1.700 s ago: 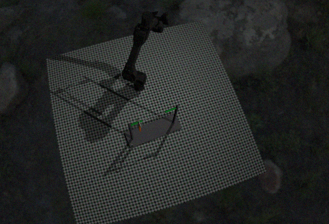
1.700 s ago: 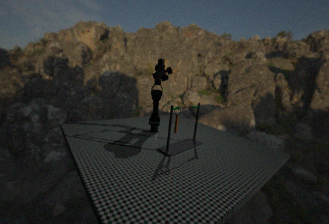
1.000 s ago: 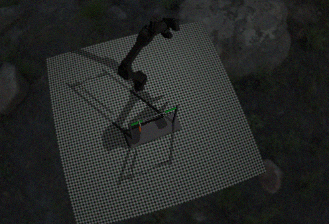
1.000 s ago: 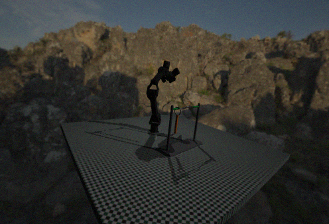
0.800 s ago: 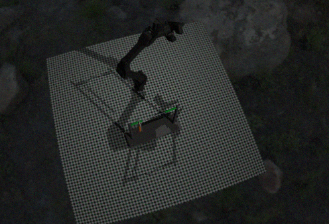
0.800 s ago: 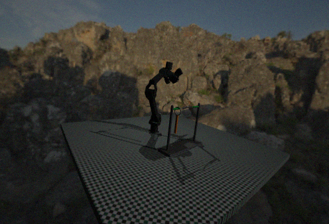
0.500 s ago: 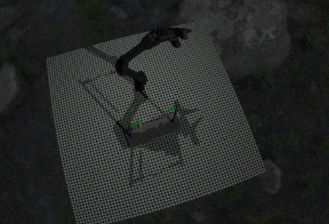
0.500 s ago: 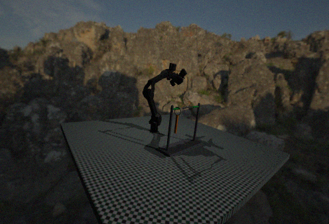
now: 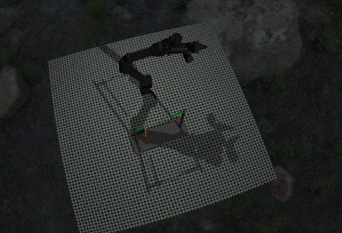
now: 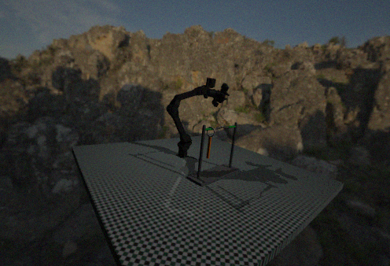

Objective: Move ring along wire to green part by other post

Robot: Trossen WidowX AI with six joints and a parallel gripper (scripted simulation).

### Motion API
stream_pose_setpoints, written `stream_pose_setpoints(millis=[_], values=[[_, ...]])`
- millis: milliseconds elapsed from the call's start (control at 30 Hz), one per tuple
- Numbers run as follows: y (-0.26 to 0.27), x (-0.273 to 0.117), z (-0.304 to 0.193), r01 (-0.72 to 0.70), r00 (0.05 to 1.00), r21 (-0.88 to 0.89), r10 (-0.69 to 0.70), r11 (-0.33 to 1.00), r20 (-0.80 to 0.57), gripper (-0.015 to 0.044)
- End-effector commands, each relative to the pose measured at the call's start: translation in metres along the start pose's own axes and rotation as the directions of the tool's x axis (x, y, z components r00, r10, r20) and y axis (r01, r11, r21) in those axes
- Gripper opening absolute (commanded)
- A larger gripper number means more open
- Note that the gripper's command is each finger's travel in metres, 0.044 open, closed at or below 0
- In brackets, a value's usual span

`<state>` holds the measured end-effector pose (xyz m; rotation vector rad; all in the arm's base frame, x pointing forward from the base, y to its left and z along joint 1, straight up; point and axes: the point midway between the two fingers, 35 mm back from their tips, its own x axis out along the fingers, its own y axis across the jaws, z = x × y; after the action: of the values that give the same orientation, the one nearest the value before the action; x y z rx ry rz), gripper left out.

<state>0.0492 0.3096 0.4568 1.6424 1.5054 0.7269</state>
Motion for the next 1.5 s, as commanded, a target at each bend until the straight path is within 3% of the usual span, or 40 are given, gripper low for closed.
stream_pose_setpoints(millis=[0,667,1033,1467], values=[[0.013,0.002,0.034,-0.05,0.996,-0.065,0.055,0.997,0.075,0.016],[0.073,-0.042,0.177,-0.142,0.873,-0.378,0.295,0.915,0.387,0.016],[0.098,-0.114,0.249,-0.057,0.684,-0.566,0.445,0.823,0.578,0.016],[0.101,-0.22,0.306,0.189,0.394,-0.656,0.556,0.731,0.732,0.016]])
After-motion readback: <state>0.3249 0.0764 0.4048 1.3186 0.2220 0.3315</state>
